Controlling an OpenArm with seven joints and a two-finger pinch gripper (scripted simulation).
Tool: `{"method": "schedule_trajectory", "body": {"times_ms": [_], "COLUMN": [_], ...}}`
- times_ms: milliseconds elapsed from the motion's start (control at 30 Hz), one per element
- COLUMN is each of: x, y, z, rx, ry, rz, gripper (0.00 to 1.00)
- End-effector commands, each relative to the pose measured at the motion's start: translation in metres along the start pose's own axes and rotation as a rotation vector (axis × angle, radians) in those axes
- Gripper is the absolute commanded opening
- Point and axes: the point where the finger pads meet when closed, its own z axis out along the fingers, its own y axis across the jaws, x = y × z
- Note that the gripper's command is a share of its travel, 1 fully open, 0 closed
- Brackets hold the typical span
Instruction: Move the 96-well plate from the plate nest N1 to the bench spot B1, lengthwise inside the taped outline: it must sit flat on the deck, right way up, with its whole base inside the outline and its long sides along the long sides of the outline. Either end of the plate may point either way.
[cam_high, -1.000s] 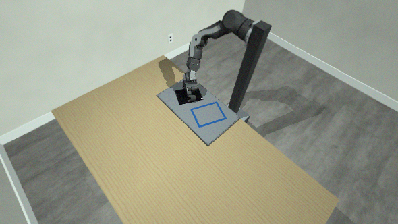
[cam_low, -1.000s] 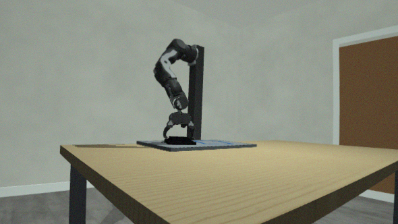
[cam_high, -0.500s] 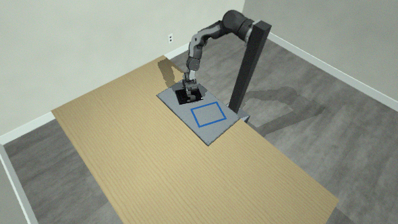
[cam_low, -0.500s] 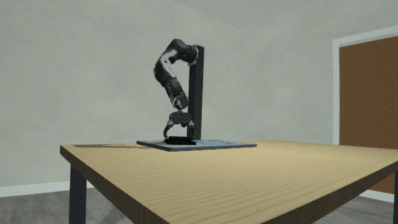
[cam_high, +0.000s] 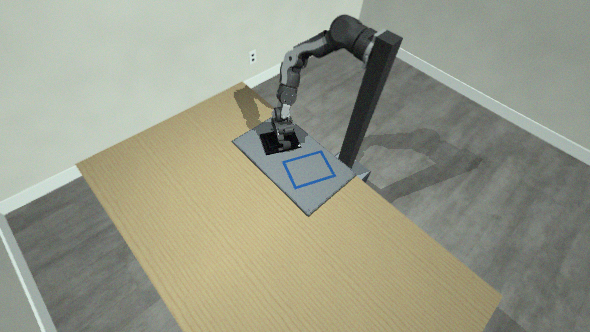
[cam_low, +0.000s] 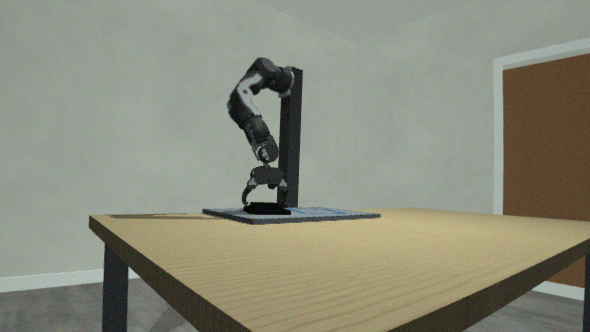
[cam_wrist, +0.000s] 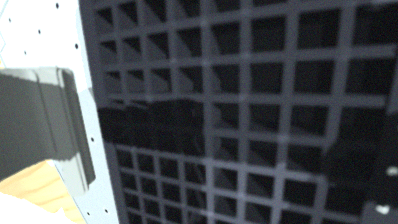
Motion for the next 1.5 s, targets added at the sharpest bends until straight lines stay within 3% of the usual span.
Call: {"method": "schedule_trajectory", "body": {"times_ms": [0, 1100, 1467], "x": [-0.0015, -0.0009, -0.0009], "y": [-0.0013, -0.0017, -0.0002], "z": [-0.0007, -0.0013, -0.0013], "rx": [0.006, 0.004, -0.002], "ry": [-0.004, -0.004, -0.002], "rz": [0.001, 0.002, 0.001], "gripper": [0.77, 0.77, 0.4]}}
